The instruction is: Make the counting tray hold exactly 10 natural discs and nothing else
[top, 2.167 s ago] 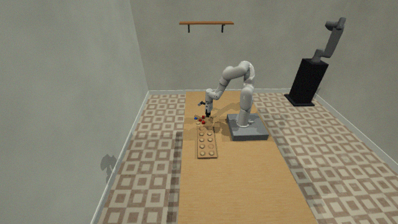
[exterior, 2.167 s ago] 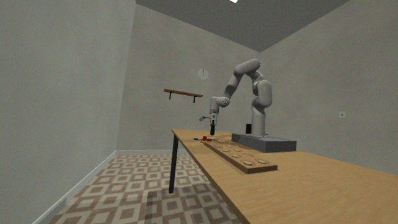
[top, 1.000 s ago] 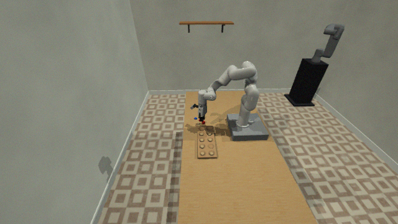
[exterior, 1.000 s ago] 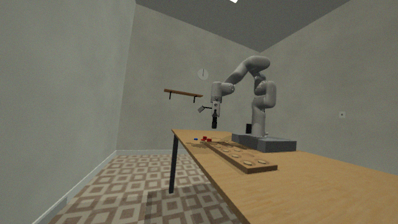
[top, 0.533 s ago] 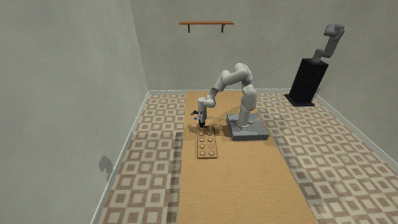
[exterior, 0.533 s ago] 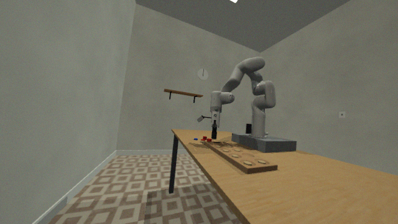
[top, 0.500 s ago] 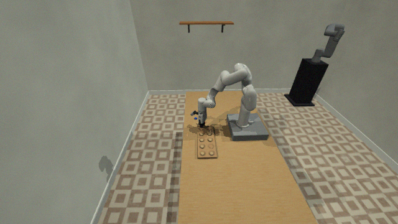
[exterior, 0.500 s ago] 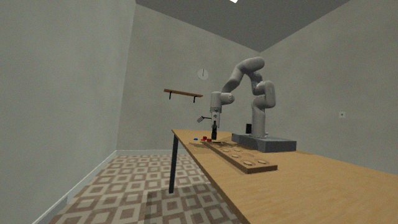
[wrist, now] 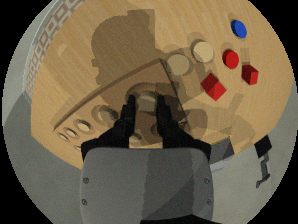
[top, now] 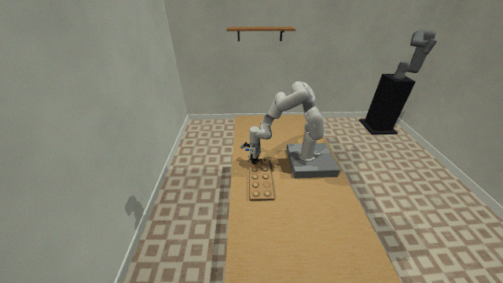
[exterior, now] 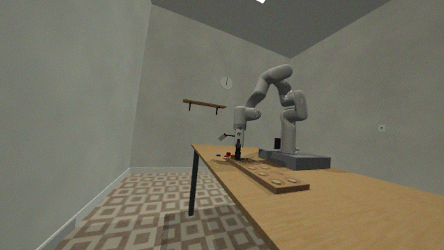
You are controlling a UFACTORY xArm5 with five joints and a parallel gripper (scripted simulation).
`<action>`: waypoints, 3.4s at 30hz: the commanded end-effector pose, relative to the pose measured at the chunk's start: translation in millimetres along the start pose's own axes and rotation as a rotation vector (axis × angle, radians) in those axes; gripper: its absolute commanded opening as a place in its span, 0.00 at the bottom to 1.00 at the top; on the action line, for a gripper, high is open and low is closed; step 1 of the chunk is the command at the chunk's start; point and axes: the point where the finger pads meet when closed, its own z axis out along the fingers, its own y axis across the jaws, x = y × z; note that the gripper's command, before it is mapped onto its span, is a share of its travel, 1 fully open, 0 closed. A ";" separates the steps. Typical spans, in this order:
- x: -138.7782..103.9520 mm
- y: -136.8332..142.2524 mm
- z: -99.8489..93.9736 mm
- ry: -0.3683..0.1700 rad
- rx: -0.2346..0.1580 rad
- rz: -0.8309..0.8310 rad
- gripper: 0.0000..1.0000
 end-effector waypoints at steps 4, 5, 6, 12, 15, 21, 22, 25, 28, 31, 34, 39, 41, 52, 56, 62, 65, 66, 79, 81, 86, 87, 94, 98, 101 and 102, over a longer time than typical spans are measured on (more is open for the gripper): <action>1.3 -0.7 3.8 0.003 0.002 0.000 0.00; 1.3 -0.7 3.8 0.003 0.002 0.000 0.00; 1.3 -0.7 3.8 0.003 0.002 0.000 0.00; 1.3 -0.7 3.8 0.003 0.002 0.000 0.00; 1.3 -0.7 3.8 0.003 0.002 0.000 0.00; 1.3 -0.7 3.8 0.003 0.002 0.000 0.33; 1.3 -0.7 3.8 0.003 0.002 0.000 0.33; 1.3 -0.7 3.8 0.003 0.002 0.000 0.33; 1.3 -0.7 3.8 0.003 0.002 0.000 0.33; 1.3 -0.7 3.8 0.003 0.002 0.000 0.33; 1.3 -0.7 3.8 0.003 0.002 0.000 0.33; 1.3 -0.7 3.8 0.003 0.002 0.000 0.33; 1.3 -0.7 3.8 0.003 0.002 0.000 0.33; 1.3 -0.7 3.5 0.003 0.002 0.000 0.33; 1.9 -1.6 -16.9 0.003 0.002 0.000 0.33; 1.4 -2.6 -65.5 0.003 0.002 0.000 0.33; 0.7 -2.8 -86.3 0.003 0.002 0.000 0.33; 0.4 -2.7 -91.5 0.003 0.002 0.000 0.33; 0.1 -2.7 -95.4 0.003 0.002 0.000 0.47; 0.1 -2.7 -95.4 0.003 0.002 0.000 0.47; 0.1 -2.7 -95.4 0.003 0.002 0.000 0.47; 0.1 -2.7 -95.4 0.003 0.002 0.000 0.47; 0.1 -2.7 -95.4 0.003 0.002 0.000 0.47; 0.1 -2.7 -95.4 0.003 0.002 0.000 0.47; 0.1 -2.7 -95.4 0.003 0.002 0.000 0.47; 0.1 -2.7 -95.4 0.003 0.002 0.000 0.47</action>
